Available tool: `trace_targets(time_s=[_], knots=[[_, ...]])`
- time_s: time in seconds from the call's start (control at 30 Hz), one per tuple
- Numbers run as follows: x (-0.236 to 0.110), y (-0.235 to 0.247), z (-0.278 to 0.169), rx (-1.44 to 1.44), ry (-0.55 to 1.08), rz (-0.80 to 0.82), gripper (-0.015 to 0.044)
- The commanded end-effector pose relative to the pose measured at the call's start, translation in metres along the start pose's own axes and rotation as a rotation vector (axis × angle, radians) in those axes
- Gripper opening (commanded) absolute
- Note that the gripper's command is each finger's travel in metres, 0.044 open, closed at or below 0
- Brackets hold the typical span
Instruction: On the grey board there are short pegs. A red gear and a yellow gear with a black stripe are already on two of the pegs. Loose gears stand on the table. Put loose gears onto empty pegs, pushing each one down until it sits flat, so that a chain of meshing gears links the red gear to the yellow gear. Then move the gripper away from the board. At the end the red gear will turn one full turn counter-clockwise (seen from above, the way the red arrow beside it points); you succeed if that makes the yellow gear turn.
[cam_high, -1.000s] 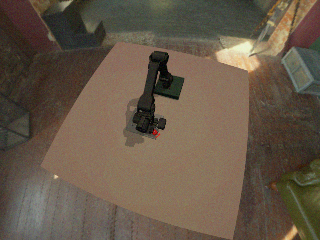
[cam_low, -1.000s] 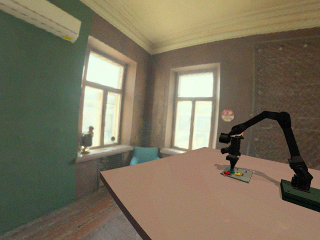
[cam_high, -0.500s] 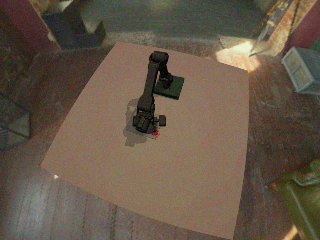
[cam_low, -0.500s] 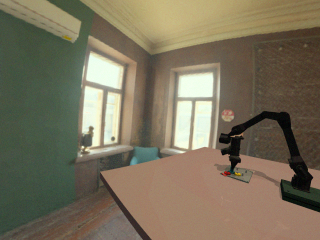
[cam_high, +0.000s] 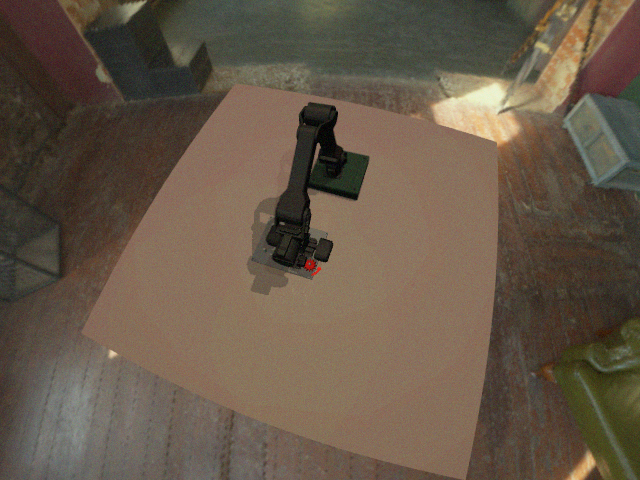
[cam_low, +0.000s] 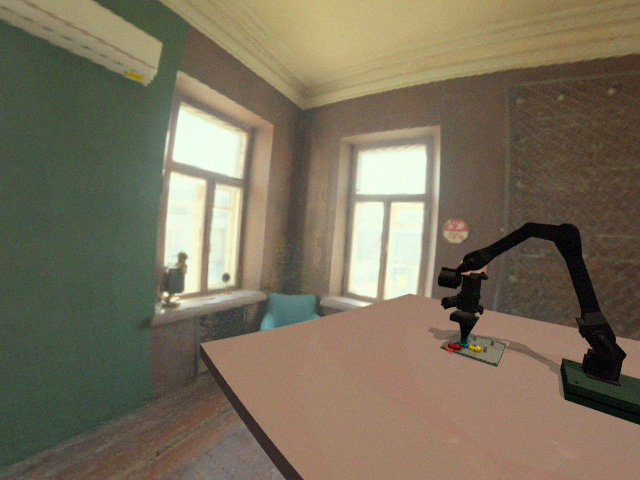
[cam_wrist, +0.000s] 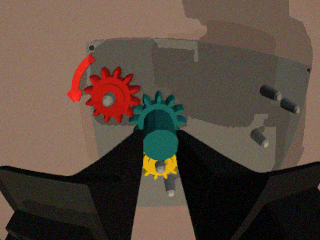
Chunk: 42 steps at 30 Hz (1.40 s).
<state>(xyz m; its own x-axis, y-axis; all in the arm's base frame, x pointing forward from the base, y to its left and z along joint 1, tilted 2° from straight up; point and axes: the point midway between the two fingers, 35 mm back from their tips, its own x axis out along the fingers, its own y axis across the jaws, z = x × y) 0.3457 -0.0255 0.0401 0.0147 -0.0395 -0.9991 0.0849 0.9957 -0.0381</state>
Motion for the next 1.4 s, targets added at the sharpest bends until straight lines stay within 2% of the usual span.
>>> trace_targets(time_s=[0.0, 0.17, 0.2, 0.37, 0.57, 0.67, 0.7, 0.83, 1.03, 1.07, 1.37], knots=[[0.001, -0.001, 0.000, 0.105, 0.000, -0.001, 0.0000], [0.000, -0.001, 0.000, 0.050, 0.000, -0.001, 0.0131], [-0.001, 0.000, 0.000, 0.030, 0.000, -0.001, 0.0140], [-0.010, 0.000, 0.001, -0.031, 0.000, -0.001, 0.0140], [-0.047, 0.000, 0.001, -0.110, 0.000, -0.001, 0.0140], [-0.048, 0.000, 0.001, -0.113, 0.000, -0.001, 0.0140], [-0.045, 0.000, 0.003, -0.094, -0.007, 0.001, 0.0166], [-0.089, 0.000, -0.002, -0.094, -0.007, 0.001, 0.0271], [-0.092, 0.000, -0.002, -0.093, -0.006, 0.001, 0.0429], [-0.092, 0.000, -0.002, -0.093, -0.006, 0.001, 0.0440], [-0.092, 0.000, -0.002, -0.093, -0.006, 0.001, 0.0440]])
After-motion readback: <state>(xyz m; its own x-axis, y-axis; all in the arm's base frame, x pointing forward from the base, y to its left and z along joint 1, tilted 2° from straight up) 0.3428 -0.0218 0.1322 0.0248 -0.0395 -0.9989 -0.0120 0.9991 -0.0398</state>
